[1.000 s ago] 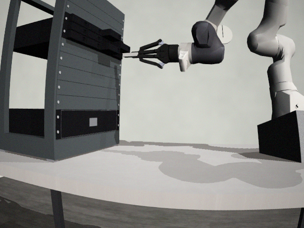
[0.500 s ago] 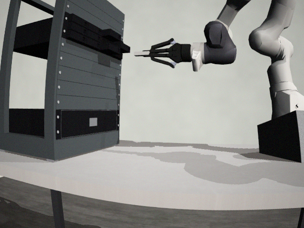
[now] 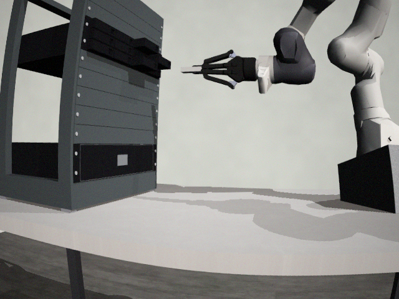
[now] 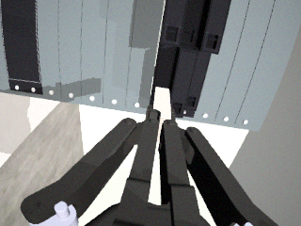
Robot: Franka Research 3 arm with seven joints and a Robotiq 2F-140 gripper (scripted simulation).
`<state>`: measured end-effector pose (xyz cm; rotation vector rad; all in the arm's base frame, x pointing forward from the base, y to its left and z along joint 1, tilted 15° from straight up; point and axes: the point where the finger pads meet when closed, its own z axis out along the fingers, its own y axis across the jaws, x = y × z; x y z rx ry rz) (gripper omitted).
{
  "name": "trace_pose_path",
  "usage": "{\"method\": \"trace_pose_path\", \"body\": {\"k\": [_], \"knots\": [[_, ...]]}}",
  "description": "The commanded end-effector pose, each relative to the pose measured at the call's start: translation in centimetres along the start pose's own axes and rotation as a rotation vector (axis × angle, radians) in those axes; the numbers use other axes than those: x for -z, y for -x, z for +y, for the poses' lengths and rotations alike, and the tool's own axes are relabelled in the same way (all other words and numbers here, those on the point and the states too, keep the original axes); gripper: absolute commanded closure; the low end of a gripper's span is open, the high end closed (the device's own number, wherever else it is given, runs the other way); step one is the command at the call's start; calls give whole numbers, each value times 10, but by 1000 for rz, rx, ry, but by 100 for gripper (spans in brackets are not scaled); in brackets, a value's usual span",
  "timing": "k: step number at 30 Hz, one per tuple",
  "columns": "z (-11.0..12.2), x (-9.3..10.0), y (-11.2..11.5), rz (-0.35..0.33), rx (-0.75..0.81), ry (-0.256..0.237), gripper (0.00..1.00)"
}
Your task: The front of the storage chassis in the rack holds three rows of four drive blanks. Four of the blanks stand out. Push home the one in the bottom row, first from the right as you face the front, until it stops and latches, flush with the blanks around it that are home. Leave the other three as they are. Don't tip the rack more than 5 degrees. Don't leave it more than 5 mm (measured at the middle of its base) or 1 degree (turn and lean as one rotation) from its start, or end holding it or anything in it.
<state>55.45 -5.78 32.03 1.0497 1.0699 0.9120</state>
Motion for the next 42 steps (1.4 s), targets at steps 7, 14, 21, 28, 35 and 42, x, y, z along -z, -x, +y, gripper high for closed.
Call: {"method": "trace_pose_path", "body": {"k": [7, 14, 21, 28, 35, 42], "knots": [[1, 46, 2, -6, -10, -5, 100], [2, 67, 2, -5, -10, -5, 100], [2, 83, 2, -6, -10, -5, 100], [2, 96, 2, -6, -10, -6, 100], [3, 117, 3, -24, -11, -10, 100], [4, 135, 3, -36, -7, -6, 100]]}}
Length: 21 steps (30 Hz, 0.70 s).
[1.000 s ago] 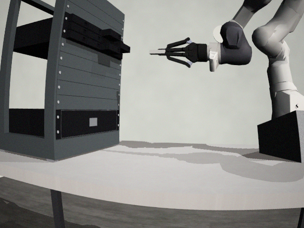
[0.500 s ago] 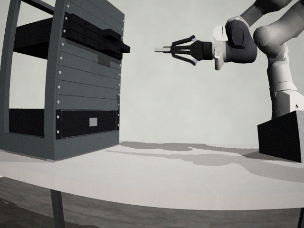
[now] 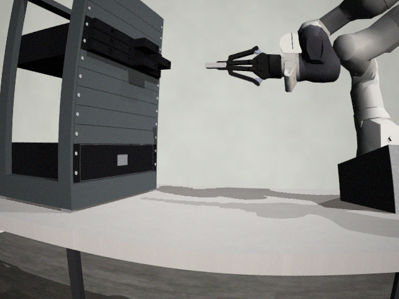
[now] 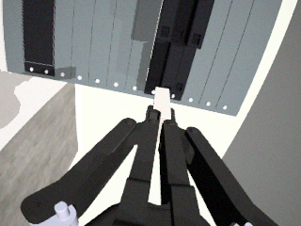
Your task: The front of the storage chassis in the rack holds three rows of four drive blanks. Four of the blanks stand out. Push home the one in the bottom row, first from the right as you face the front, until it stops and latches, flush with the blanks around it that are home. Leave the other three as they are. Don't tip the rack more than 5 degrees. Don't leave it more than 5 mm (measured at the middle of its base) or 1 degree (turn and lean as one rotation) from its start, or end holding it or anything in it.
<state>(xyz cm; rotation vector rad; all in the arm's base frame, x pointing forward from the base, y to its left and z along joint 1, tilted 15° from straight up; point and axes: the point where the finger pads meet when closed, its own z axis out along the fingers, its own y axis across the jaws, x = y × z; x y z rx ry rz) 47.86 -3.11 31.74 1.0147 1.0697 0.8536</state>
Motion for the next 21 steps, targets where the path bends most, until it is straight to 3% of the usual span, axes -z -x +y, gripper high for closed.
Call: {"method": "trace_pose_path", "body": {"k": [1, 21], "knots": [[-6, 55, 11, -11, -66, -16, 100], [-6, 59, 12, -11, -66, -14, 100]]}}
